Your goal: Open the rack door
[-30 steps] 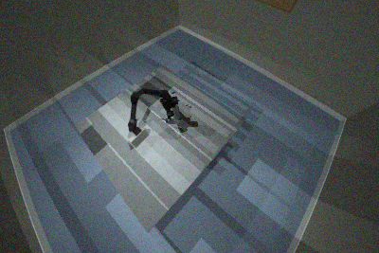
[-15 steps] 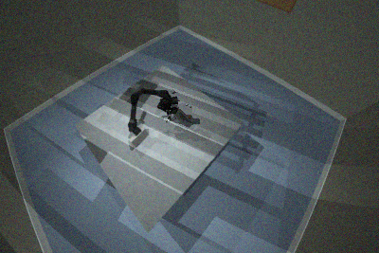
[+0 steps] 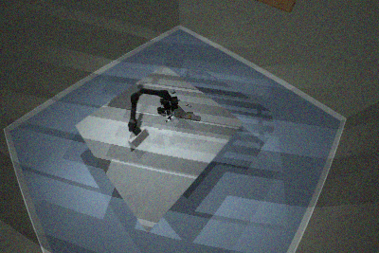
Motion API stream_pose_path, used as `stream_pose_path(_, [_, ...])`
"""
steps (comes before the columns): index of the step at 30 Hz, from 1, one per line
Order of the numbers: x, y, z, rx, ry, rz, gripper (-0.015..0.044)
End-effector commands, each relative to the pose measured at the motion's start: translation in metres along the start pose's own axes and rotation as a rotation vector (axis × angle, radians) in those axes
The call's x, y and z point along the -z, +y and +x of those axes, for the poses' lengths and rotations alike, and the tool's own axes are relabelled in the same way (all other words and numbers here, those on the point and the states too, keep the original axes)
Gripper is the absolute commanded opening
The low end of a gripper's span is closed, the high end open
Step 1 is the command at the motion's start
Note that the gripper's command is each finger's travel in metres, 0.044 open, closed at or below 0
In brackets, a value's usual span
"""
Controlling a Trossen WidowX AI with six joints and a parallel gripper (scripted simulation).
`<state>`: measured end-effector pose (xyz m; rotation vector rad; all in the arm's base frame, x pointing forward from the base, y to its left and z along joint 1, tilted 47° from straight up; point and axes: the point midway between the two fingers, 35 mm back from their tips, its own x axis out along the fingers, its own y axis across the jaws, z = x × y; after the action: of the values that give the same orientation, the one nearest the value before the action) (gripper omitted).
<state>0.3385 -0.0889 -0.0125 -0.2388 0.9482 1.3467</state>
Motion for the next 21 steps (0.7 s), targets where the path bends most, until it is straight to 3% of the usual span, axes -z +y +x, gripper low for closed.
stream_pose_path(1, [-0.0004, 0.0000, 0.0002, 0.001, -0.003, -0.162, 0.0287])
stream_pose_path(9, [-0.0004, 0.0000, 0.0002, 0.001, -0.003, -0.549, 0.0287])
stream_pose_path(14, [-0.0004, 0.0000, 0.0002, 0.001, -0.003, -0.582, 0.0287])
stream_pose_path(21, [-0.0004, 0.0000, 0.0002, 0.001, -0.003, -0.582, 0.0104])
